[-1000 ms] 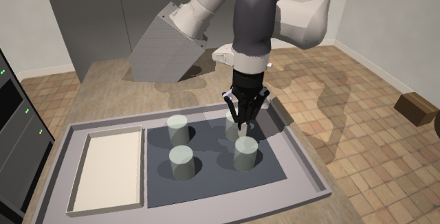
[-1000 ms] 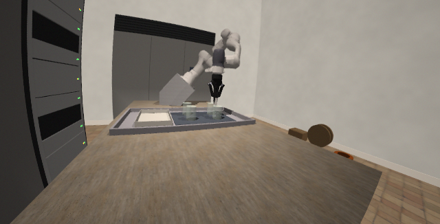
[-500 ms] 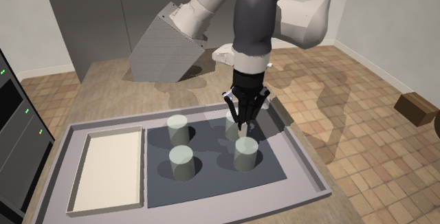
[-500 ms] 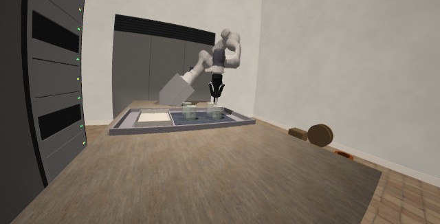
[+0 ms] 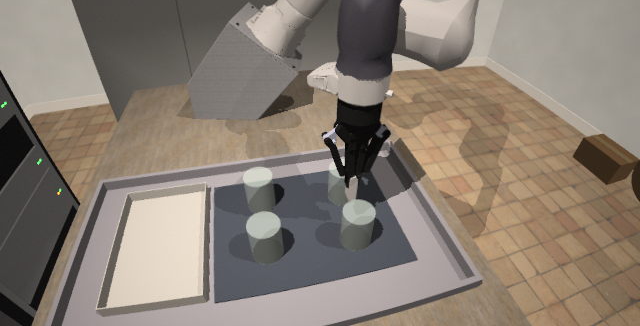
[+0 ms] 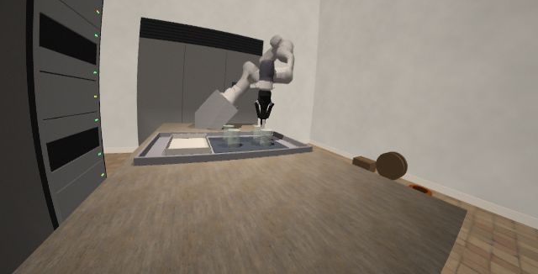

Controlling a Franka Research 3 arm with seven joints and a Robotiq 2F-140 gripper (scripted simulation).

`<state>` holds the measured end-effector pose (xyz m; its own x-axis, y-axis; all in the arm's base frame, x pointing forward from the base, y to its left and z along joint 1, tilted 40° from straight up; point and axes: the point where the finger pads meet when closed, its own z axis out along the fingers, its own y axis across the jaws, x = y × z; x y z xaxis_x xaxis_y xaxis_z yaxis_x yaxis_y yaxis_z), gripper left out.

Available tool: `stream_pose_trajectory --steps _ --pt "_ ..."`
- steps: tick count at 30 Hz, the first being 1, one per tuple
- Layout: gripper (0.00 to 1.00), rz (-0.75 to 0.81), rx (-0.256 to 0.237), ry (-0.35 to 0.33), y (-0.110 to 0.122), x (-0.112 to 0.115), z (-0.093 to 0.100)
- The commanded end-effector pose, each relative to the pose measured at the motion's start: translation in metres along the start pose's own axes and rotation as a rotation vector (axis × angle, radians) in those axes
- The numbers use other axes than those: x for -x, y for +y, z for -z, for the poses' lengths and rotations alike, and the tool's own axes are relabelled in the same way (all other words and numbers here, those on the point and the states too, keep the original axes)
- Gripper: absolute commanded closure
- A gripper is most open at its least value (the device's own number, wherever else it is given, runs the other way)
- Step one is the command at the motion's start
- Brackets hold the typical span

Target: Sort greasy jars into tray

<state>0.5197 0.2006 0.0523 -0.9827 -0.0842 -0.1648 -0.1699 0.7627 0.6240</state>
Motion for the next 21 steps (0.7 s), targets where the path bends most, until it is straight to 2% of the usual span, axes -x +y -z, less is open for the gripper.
stream_pose_trajectory --steps 1,7,21 --pt "1.00 0.005 0.000 -0.003 0.000 -0.005 -0.002" --pt "1.00 0.005 0.000 -0.003 0.000 -0.016 -0.006" --pt "1.00 0.005 0.000 -0.003 0.000 -0.016 -0.006"
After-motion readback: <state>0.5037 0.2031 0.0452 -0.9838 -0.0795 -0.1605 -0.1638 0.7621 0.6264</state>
